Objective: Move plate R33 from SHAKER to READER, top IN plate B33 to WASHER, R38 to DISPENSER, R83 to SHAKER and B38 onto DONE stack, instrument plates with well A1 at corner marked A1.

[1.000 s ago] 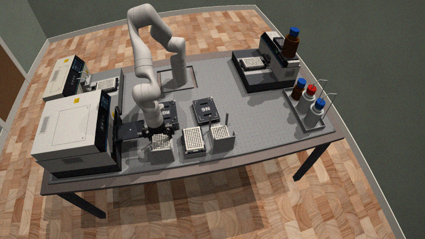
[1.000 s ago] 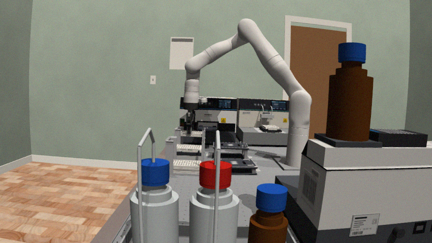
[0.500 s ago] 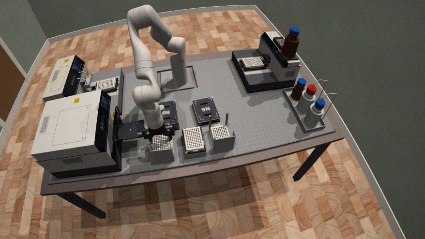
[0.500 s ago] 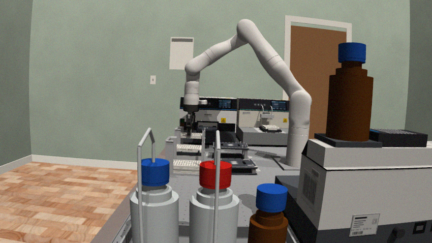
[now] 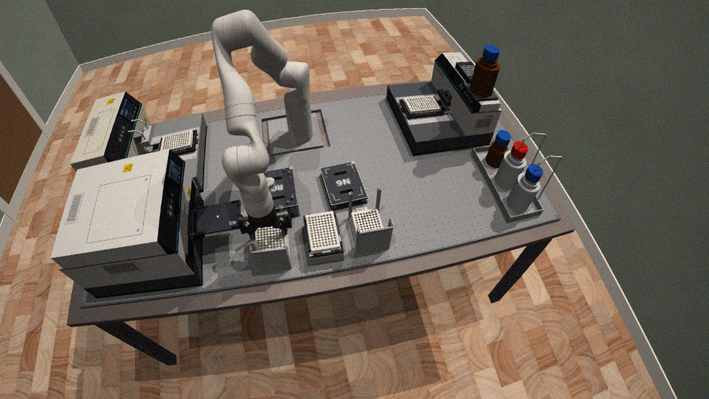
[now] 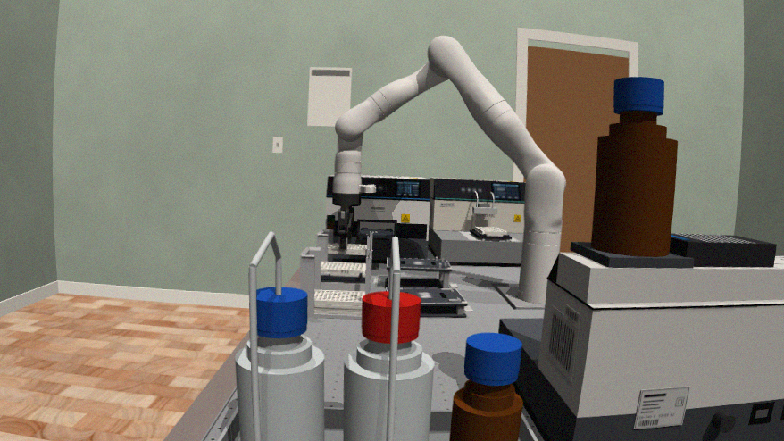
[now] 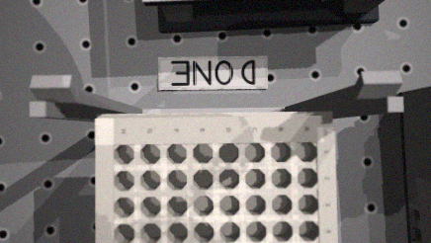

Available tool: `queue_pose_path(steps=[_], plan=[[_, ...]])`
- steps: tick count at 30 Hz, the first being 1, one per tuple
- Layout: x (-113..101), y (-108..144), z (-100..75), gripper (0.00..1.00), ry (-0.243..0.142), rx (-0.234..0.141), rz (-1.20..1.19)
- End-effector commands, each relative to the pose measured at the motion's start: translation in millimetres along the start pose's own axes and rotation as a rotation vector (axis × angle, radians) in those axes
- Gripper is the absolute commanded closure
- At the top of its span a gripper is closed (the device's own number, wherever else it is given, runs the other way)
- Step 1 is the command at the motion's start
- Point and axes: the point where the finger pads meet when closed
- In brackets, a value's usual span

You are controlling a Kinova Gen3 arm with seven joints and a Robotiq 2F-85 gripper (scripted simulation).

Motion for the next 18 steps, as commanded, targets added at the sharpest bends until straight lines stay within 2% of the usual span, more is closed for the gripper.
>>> queue_pose_path(steps=[1, 18], plan=[[1.2, -1.4, 4.3, 0.06, 0.002, 0.007, -0.001], [1.2, -1.4, 14.2, 0.06, 0.002, 0.007, -0.001]])
Point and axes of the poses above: the point where the finger pads meet when closed, its own z axis out along the fingers, its own y axis across the jaws, x = y × z, and after that the axes turned 5 degrees about -z, right-handed
